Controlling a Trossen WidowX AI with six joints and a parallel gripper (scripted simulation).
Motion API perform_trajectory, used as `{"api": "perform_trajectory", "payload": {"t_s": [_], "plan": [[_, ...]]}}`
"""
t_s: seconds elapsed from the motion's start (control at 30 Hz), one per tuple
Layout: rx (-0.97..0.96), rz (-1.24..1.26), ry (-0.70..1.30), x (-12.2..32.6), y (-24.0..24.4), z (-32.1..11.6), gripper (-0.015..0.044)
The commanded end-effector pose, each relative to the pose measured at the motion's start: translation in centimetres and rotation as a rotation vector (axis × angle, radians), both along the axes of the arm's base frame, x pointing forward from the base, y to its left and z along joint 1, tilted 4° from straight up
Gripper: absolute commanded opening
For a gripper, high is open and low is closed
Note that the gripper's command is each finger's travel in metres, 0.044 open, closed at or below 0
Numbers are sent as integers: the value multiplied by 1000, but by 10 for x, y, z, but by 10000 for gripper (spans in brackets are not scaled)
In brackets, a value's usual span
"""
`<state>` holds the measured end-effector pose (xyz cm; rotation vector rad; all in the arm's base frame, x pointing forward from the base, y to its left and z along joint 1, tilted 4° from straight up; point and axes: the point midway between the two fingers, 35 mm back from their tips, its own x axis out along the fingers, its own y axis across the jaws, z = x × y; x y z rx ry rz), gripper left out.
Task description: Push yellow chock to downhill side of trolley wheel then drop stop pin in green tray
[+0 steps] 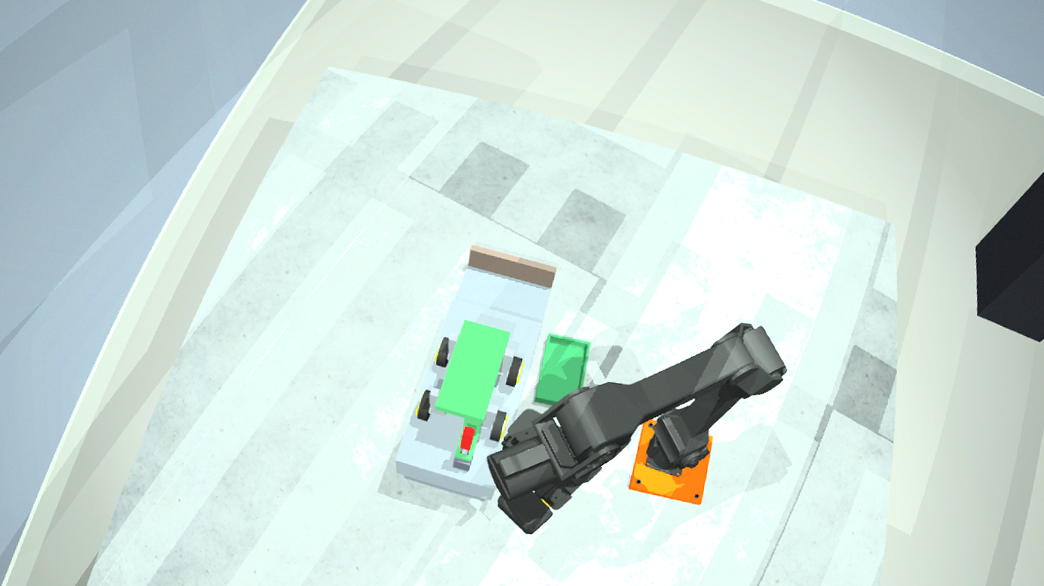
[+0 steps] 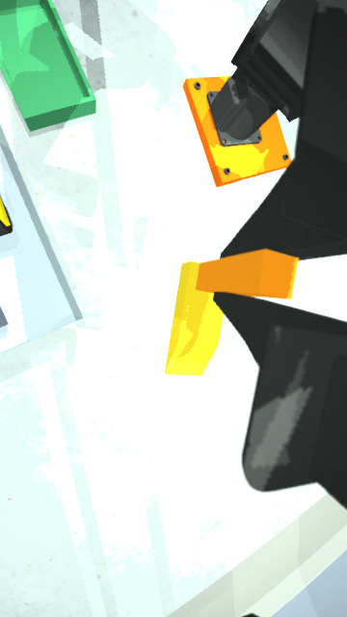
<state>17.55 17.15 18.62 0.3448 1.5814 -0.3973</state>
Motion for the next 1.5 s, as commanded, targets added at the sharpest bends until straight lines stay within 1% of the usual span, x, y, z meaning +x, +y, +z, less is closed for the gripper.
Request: {"api": "perform_trajectory", "payload": {"t_s": [0.0,0.37,0.63,0.87,1.47], "plan": [[6,122,5,0,0,0,0],[22,471,14,0,0,0,0],[22,490,15,2,-5,0,0],[22,538,16,12,-32,-1,0],[17,541,15,38,-99,-2,0]]}}
